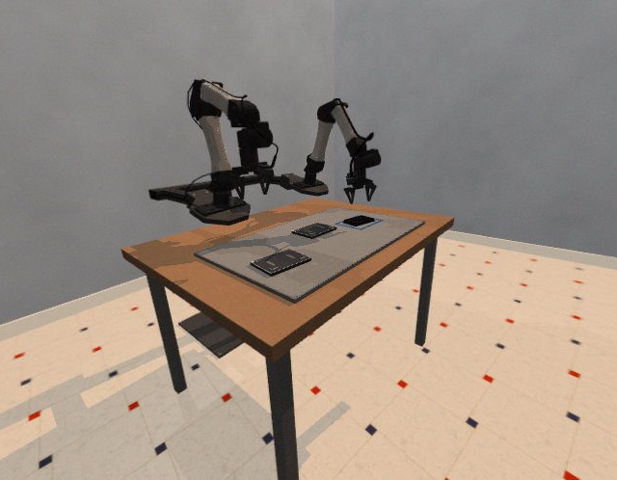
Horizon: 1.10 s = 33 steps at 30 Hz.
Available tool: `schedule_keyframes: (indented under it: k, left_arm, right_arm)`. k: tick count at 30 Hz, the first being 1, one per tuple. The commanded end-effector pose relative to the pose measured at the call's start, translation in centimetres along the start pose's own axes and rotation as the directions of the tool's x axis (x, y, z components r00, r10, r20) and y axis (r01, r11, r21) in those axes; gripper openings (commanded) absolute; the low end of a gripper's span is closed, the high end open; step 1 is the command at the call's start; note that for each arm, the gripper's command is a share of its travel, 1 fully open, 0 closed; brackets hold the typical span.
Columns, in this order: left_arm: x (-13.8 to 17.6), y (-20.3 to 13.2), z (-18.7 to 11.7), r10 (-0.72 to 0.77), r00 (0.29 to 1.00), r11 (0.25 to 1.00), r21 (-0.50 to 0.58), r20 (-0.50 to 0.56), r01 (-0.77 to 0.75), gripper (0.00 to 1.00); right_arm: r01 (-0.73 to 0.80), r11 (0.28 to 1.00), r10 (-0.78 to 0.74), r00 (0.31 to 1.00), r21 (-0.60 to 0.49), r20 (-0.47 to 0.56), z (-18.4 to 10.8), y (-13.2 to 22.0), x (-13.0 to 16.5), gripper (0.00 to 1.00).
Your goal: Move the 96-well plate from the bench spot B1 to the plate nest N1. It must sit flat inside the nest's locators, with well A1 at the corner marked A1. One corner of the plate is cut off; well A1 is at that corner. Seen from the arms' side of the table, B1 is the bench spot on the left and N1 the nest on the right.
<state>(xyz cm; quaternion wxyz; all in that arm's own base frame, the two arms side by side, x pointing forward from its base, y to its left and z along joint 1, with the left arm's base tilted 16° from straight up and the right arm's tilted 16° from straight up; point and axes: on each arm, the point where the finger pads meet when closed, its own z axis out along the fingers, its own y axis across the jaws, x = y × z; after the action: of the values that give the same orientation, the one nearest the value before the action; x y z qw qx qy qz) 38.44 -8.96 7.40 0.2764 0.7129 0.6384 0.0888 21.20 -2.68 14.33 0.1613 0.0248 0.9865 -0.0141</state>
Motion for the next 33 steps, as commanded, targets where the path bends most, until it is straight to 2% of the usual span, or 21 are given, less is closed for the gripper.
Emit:
schedule_keyframes:
  k: [1,7,9,16,32,33]
  left_arm:
    - [1.1,-1.5,0.4,0.019,0.996,0.995,0.103,-0.09,-0.01,1.0]
    - [1.5,-1.4,0.4,0.006,0.995,0.995,0.101,-0.096,0.003,1.0]
    - [1.4,-1.4,0.9,0.055,0.99,0.989,0.146,-0.13,-0.036,1.0]
    - [1.5,-1.3,1.0,0.199,0.947,0.947,0.297,-0.251,-0.12,1.0]
    - [1.9,-1.7,1.0,0.191,0.947,0.946,0.307,-0.258,-0.107,1.0]
    - [1.6,-1.1,0.5,0.182,0.95,0.955,0.275,-0.252,-0.11,1.0]
  right_arm:
    - [0.008,1.0,-0.009,0.999,-0.013,-0.054,-0.6,0.1,3.2,1.0]
    - [0.008,1.0,-0.009,0.998,-0.013,-0.055,-1.5,0.0,4.9,1.0]
    - [0.008,1.0,-0.009,0.998,-0.013,-0.056,-2.0,-0.1,5.8,1.0]
    - [0.011,1.0,-0.011,0.998,-0.013,-0.067,-1.9,-0.1,5.8,1.0]
    - [0.007,1.0,-0.008,0.998,-0.011,-0.06,-1.9,-0.1,5.7,1.0]
    - [0.007,1.0,-0.008,0.998,-0.011,-0.06,-1.9,-0.1,5.7,1.0]
